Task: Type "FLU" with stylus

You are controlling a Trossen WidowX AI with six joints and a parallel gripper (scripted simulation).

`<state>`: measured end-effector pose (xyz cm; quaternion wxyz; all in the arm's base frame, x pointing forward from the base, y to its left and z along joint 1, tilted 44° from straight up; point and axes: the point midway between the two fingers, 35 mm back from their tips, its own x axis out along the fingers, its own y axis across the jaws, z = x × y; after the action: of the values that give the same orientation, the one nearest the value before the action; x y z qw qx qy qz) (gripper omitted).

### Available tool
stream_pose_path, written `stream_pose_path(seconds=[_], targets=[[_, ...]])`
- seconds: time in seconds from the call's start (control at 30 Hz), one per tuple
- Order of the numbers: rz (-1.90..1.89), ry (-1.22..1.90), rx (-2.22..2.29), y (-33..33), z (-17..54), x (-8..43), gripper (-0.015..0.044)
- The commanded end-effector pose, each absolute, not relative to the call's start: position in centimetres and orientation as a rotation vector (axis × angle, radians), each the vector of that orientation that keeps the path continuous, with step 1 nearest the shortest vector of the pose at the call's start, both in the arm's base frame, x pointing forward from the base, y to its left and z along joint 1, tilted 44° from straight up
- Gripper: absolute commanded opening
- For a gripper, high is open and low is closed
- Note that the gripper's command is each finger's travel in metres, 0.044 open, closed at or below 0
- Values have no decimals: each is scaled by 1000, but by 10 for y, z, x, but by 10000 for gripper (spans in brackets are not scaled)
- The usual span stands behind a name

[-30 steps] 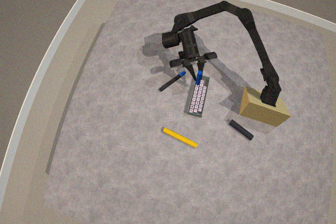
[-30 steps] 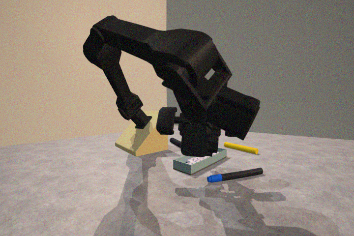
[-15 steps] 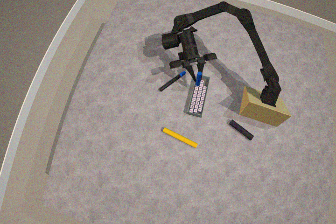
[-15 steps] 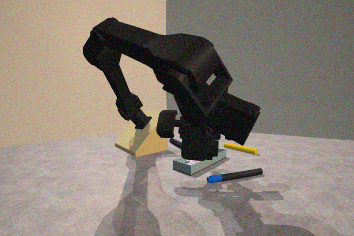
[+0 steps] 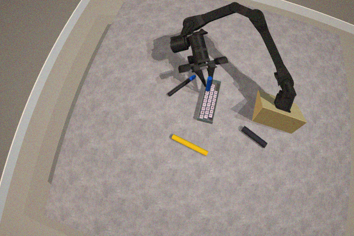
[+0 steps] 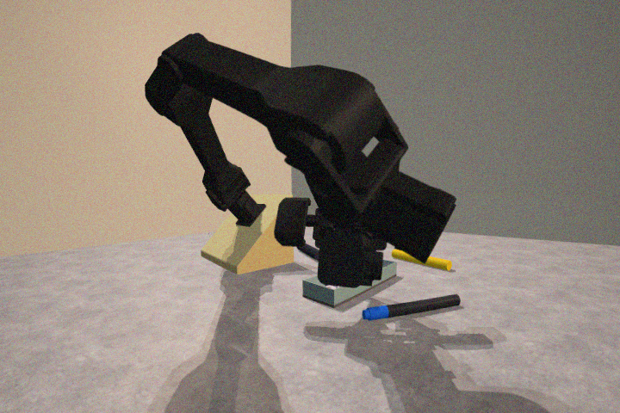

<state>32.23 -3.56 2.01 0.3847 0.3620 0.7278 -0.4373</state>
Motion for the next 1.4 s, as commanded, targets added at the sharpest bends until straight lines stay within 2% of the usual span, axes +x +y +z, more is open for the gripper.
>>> stream_pose_path(seconds=[0.0, 1.1, 1.37], targets=[[-1112, 1857, 916, -37, 19, 322, 81], [-1113, 1857, 916, -42, 13, 322, 81], [-1111, 1859, 917, -17, 39, 320, 81]])
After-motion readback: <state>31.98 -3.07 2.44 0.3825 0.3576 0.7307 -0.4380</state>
